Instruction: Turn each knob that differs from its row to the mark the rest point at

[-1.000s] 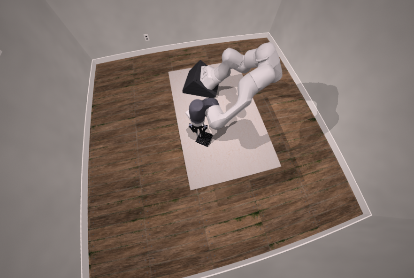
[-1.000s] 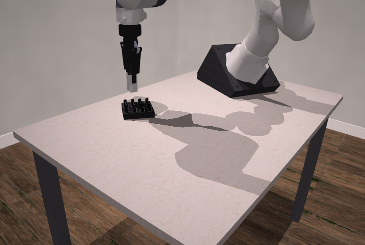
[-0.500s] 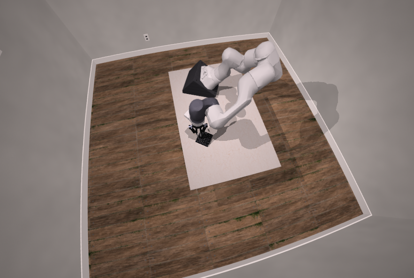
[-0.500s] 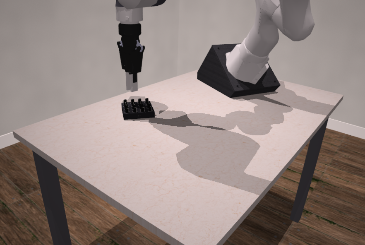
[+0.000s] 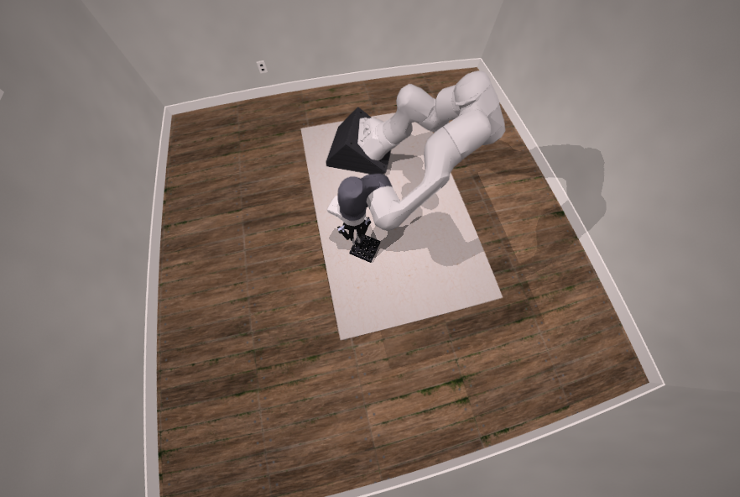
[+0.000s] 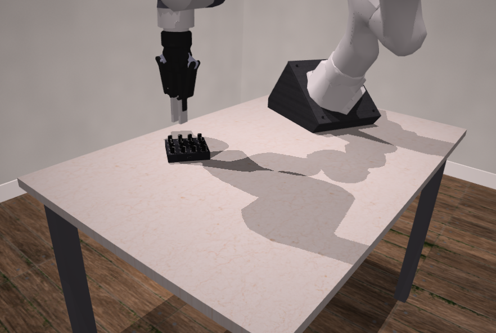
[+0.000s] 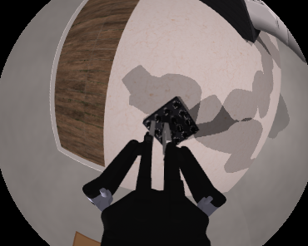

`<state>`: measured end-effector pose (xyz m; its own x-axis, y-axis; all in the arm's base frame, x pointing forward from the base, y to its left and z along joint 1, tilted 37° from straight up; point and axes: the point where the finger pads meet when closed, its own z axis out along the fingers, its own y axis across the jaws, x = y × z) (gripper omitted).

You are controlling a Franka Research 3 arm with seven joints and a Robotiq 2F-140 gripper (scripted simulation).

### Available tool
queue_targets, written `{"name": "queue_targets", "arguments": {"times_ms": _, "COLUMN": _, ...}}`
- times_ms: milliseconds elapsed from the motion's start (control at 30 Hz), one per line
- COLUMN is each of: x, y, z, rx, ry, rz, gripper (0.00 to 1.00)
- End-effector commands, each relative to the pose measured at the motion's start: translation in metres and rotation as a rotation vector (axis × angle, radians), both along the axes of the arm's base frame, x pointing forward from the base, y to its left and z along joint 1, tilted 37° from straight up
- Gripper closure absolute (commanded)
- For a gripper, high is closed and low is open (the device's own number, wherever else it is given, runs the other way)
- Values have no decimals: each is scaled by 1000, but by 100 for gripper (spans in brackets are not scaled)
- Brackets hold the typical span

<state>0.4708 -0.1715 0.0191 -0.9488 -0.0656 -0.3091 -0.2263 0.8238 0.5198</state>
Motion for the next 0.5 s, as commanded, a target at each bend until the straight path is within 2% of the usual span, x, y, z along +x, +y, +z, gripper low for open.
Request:
{"name": "queue_targets", "arguments": {"times_ms": 0, "x": -1, "y": -2, "z": 0, "rx": -37, "ry": -93, "rz": 120, "gripper": 88}}
{"name": "queue_targets", "arguments": {"times_ms": 467, "x": -2, "y": -3, "z": 2, "rx": -83, "ry": -207, "rz": 282, "gripper": 88}}
